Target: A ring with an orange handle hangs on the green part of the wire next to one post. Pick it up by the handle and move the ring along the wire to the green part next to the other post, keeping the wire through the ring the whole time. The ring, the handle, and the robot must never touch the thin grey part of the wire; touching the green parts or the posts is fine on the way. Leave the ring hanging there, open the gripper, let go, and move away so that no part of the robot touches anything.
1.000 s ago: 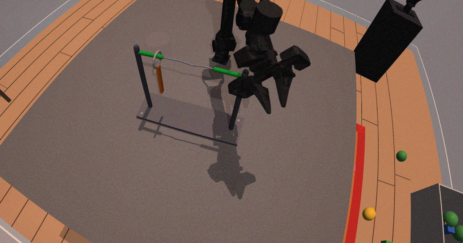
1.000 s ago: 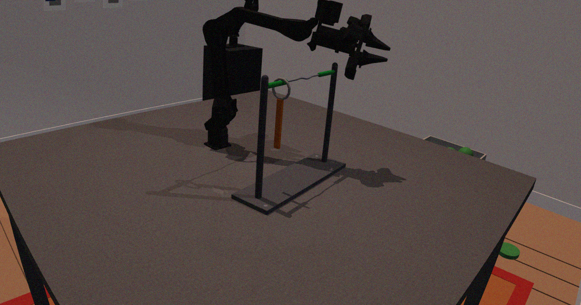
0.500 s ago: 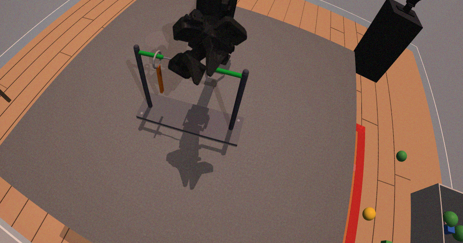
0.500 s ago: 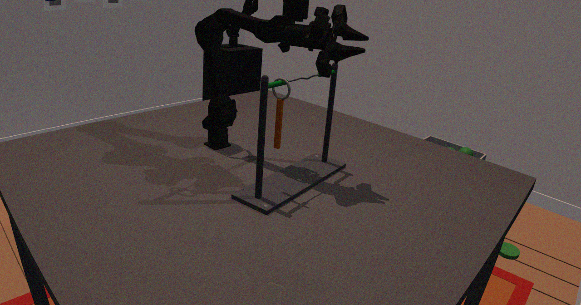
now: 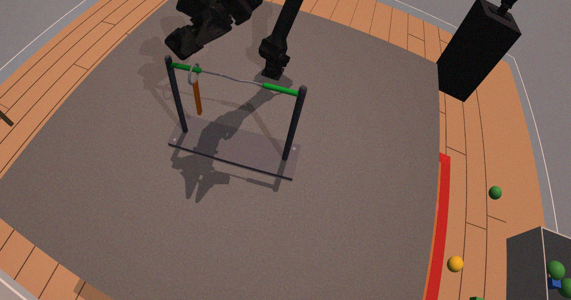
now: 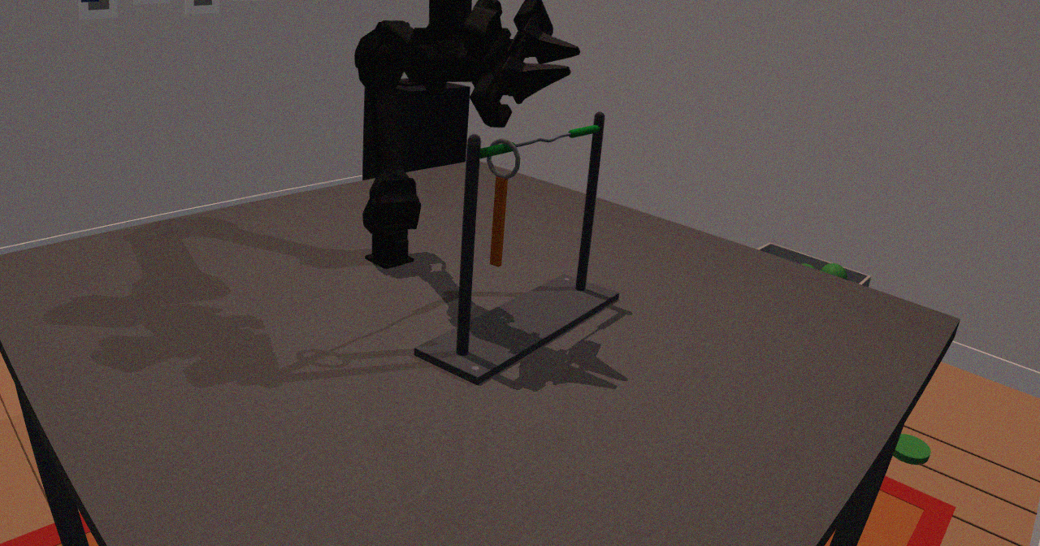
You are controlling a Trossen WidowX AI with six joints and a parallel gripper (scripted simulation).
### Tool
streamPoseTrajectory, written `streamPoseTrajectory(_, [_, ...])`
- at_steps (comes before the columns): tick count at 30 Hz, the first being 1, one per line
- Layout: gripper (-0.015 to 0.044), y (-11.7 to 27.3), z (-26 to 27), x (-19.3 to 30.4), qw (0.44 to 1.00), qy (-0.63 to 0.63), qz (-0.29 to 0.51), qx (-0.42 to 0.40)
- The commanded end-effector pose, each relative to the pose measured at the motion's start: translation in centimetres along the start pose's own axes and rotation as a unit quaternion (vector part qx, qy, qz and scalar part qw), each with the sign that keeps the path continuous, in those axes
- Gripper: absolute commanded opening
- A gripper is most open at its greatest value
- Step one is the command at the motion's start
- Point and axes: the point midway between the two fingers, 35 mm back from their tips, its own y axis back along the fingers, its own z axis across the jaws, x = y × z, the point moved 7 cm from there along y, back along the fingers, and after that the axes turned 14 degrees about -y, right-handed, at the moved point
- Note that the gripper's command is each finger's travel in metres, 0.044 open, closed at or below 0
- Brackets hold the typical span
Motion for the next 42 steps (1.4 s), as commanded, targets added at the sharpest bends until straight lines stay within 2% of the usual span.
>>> streamPoseTrajectory(1, [0.016, 1.7, -1.6, -1.1, 0.999, 0.028, -0.014, 0.012])
streamPoseTrajectory(13, [0.016, 7.5, -8.4, -2.6, 0.987, 0.137, -0.042, 0.075])
streamPoseTrajectory(19, [0.016, 10.4, -11.9, -1.8, 0.976, 0.187, -0.038, 0.106])
streamPoseTrajectory(31, [0.016, 15.3, -19.3, 6.1, 0.955, 0.261, 0.039, 0.134])
streamPoseTrajectory(42, [0.016, 19.7, -21.8, 13.8, 0.933, 0.33, 0.079, 0.119])
